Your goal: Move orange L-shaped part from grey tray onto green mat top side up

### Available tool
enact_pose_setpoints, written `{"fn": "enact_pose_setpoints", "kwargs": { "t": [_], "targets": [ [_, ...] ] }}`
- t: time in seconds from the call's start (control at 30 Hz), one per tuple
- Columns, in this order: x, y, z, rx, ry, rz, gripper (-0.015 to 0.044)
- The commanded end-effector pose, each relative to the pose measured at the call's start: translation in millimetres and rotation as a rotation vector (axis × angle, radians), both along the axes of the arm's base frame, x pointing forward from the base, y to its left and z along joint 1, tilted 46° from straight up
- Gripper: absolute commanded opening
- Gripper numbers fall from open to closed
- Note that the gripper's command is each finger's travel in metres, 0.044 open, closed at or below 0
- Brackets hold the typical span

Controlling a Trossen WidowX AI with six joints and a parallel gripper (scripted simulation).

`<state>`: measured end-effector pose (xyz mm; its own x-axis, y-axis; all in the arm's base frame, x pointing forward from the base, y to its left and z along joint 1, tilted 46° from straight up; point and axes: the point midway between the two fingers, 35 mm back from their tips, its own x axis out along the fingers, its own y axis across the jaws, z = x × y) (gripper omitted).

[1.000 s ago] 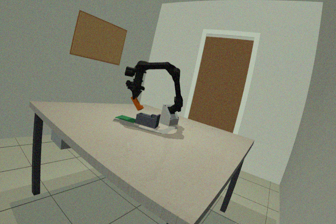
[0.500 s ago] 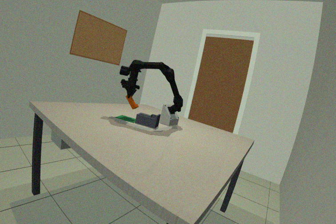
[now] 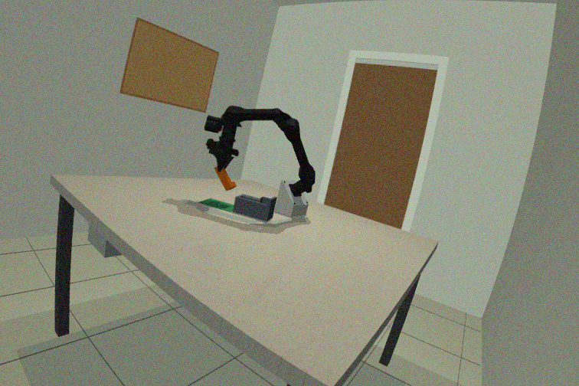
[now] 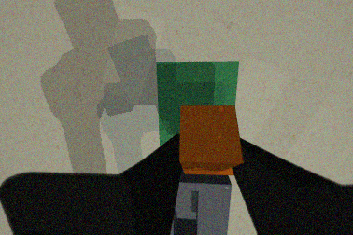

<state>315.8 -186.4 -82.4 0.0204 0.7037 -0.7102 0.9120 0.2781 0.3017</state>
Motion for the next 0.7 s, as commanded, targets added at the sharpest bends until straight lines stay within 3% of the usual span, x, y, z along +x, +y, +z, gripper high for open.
{"fn": "enact_pose_setpoints", "kwargs": {
  "t": [0.0, 0.67],
  "targets": [
    [-1.8, 7.2, -6.3, 0.009, 0.008, -0.005, 0.0],
    [-1.0, 30.7, -29.2, 0.01, 0.007, -0.005, 0.0]
  ]
}}
